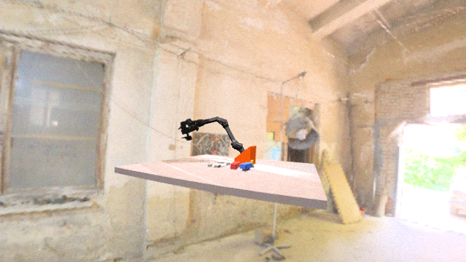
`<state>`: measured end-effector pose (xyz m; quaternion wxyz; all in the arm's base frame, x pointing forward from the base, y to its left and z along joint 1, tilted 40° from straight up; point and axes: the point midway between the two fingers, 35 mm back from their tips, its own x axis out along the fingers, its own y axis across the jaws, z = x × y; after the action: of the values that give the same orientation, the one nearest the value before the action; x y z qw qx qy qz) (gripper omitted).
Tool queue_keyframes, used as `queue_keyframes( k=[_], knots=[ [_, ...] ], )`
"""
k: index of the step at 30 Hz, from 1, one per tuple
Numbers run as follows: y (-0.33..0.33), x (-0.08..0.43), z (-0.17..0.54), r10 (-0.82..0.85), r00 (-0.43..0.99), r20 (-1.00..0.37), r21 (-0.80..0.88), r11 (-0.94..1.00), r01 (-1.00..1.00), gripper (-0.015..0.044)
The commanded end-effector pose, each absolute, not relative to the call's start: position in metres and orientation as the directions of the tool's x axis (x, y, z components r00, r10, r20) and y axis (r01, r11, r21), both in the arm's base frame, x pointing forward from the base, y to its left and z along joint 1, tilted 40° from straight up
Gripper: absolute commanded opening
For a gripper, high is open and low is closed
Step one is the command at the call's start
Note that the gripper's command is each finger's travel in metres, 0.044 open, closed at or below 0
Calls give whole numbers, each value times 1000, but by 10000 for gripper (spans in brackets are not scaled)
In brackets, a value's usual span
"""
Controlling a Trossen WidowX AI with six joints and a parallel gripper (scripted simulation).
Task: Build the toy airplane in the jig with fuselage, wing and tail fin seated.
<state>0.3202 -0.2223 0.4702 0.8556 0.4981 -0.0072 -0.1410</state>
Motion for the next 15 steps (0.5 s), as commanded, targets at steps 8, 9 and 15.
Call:
queue_keyframes(
  k=[8,9,15],
  knots=[
    [-202,360,414,-200,937,-287,841,416,346,440],
    [-195,369,399,-186,926,-328,830,410,377,440],
    [-143,407,313,-104,821,-562,711,447,543,440]
  ],
)
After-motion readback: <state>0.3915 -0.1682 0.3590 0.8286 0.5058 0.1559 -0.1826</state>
